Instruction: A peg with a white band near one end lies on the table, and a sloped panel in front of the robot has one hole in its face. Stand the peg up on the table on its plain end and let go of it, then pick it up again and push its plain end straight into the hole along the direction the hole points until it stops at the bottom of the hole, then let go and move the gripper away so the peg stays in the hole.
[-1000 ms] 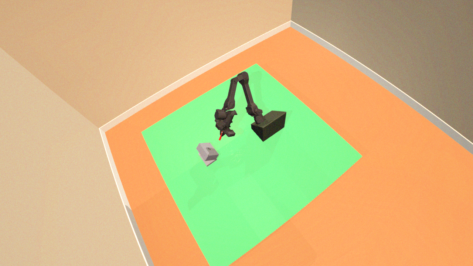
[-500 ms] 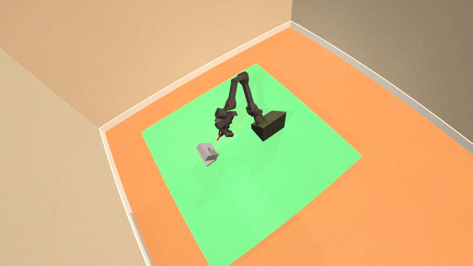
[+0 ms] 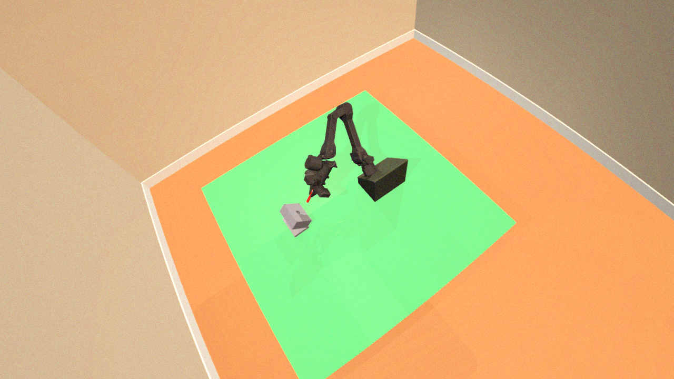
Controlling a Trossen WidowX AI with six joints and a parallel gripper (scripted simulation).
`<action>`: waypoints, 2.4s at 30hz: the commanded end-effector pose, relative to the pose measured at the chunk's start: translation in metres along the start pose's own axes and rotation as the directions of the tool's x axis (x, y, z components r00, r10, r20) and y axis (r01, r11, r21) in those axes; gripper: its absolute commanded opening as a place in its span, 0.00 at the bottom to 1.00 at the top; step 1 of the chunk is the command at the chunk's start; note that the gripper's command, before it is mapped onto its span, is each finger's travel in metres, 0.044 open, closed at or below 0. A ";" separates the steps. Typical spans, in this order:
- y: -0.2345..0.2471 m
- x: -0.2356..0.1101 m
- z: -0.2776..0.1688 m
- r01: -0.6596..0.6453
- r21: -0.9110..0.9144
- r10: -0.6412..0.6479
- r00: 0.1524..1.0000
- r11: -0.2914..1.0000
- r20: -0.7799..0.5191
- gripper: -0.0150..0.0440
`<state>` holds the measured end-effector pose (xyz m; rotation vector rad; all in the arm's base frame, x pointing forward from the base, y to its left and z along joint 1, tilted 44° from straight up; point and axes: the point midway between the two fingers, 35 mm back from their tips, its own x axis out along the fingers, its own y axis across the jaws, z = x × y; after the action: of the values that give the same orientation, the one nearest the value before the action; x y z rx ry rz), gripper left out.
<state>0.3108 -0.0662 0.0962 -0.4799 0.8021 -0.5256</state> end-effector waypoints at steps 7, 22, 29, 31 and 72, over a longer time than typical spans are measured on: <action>0.003 0.011 0.005 -0.005 0.018 0.004 1.000 1.000 0.021 0.25; 0.003 0.028 0.013 -0.005 0.053 0.002 0.998 0.999 0.060 0.25; 0.003 0.034 0.015 -0.004 0.067 -0.001 0.997 0.998 0.076 0.25; 0.003 0.035 0.015 -0.004 0.068 -0.001 0.997 0.998 0.078 0.25; 0.001 0.061 0.015 -0.002 0.077 -0.005 0.996 0.997 0.091 0.25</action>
<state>0.3592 -0.0989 0.0718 -0.4310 0.6899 -0.5289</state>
